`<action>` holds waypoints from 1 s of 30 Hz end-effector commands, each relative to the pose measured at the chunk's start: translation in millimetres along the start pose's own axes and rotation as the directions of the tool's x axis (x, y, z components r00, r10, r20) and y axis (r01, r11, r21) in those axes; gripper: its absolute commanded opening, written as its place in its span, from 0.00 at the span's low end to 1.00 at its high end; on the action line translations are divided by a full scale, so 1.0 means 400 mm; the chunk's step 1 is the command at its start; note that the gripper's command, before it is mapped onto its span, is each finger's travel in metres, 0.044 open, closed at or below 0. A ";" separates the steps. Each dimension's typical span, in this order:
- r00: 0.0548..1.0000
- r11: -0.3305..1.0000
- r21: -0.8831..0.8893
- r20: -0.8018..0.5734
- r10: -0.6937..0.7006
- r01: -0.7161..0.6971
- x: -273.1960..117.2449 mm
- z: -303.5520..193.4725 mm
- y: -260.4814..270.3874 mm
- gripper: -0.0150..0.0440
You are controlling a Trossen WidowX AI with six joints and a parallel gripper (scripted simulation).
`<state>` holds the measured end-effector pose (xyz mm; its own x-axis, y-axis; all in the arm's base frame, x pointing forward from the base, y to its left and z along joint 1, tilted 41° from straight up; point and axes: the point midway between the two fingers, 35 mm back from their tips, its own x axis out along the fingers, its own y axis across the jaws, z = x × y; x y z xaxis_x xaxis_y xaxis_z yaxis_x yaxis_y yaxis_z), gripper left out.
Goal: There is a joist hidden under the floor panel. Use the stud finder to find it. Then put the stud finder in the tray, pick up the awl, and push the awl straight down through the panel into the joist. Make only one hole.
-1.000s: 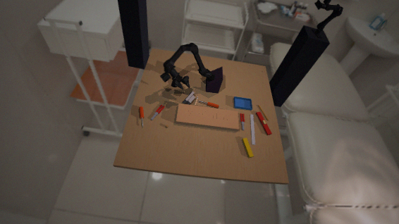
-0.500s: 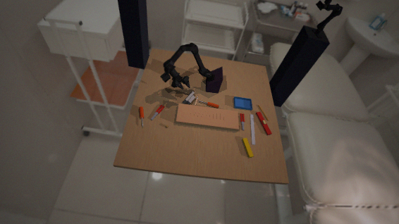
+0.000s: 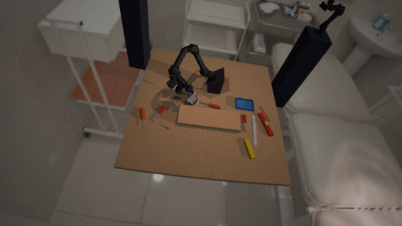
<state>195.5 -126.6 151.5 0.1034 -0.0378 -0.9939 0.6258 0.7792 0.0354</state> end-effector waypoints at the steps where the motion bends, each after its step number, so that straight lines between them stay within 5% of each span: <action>1: 0.951 0.841 0.491 0.071 -0.299 0.228 0.099 -0.005 0.029 1.00; 15: 0.797 0.550 0.835 0.326 -0.509 0.010 0.146 -0.004 0.083 1.00; 22: 0.723 0.412 0.883 0.434 -0.538 -0.223 0.151 -0.007 0.107 1.00; 30: 0.722 0.409 0.883 0.436 -0.538 -0.228 0.151 -0.007 0.107 1.00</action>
<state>224.3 -103.4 101.9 0.0263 -0.6083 -0.7932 0.9895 -0.0968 0.1070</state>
